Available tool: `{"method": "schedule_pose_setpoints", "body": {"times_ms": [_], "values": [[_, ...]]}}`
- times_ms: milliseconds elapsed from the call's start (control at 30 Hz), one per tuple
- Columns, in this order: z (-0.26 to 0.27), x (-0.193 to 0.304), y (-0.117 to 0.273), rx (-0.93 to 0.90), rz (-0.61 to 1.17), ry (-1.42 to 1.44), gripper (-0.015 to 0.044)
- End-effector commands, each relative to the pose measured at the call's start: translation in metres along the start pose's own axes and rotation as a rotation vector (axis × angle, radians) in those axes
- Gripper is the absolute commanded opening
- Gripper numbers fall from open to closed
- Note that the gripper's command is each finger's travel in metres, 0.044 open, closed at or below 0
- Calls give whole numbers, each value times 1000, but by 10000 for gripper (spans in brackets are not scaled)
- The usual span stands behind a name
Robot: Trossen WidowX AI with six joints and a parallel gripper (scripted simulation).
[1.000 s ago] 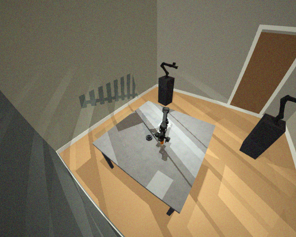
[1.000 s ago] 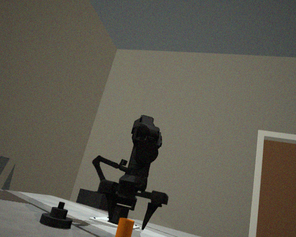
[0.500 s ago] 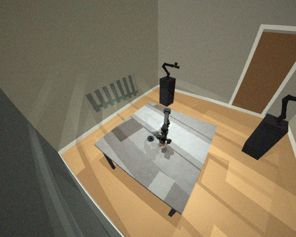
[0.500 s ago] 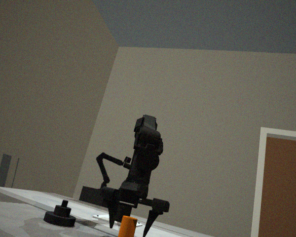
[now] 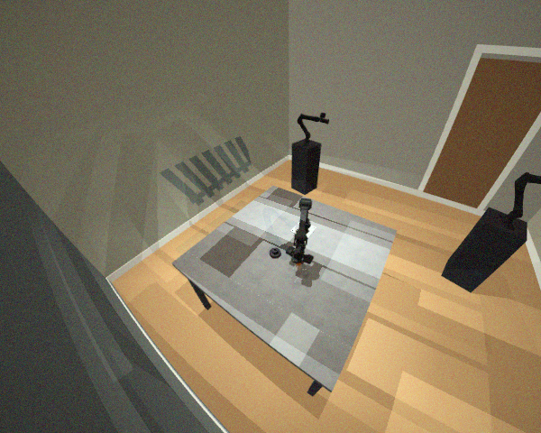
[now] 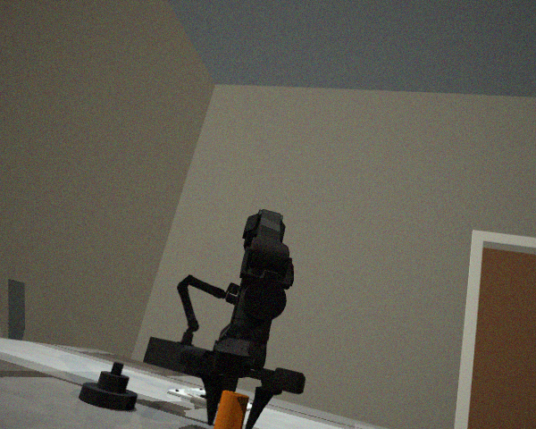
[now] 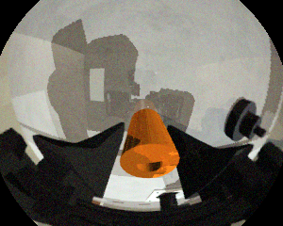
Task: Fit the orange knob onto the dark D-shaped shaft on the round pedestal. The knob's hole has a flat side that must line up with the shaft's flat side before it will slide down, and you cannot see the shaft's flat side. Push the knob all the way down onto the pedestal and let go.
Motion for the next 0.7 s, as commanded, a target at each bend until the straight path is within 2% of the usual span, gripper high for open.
{"method": "schedule_pose_setpoints", "body": {"times_ms": [0, 200, 367, 667], "values": [[0, 0, -1, 3, -1, 0, 171], [0, 0, -1, 3, -1, 0, 131], [1, -3, 12, 2, -1, 0, 0], [3, -9, 58, 2, -2, 0, 0]]}}
Point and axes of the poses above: the point midway between the two fingers, 35 mm back from their tips, its own y axis back along the fingers, its own z axis across the jaws, x = y × z, the point moved 5 cm from there along y, back along the fingers, and after that the axes turned 3 degrees about y, right-handed, at the moved point
